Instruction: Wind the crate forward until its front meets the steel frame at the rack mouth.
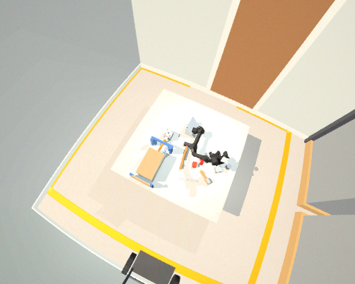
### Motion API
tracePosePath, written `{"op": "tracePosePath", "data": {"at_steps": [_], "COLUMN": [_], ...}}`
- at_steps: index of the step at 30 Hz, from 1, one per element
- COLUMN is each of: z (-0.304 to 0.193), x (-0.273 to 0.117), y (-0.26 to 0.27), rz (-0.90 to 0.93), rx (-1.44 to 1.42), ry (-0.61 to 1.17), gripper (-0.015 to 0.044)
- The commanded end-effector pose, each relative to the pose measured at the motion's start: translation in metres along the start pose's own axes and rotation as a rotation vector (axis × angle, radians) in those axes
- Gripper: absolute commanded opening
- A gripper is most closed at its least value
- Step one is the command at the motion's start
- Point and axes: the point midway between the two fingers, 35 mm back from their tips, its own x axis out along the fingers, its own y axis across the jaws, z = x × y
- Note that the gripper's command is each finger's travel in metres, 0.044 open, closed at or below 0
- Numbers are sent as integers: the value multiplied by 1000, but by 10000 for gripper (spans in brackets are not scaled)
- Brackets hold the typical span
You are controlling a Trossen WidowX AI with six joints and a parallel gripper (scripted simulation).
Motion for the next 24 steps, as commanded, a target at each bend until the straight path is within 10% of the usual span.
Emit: {"op": "tracePosePath", "data": {"at_steps": [1,24], "z": [1,151], "x": [0,24], "y": [-2,-159], "rz": [1,336], "rx": [-7,-464], "ry": [-1,-109], "gripper": [426,440]}}
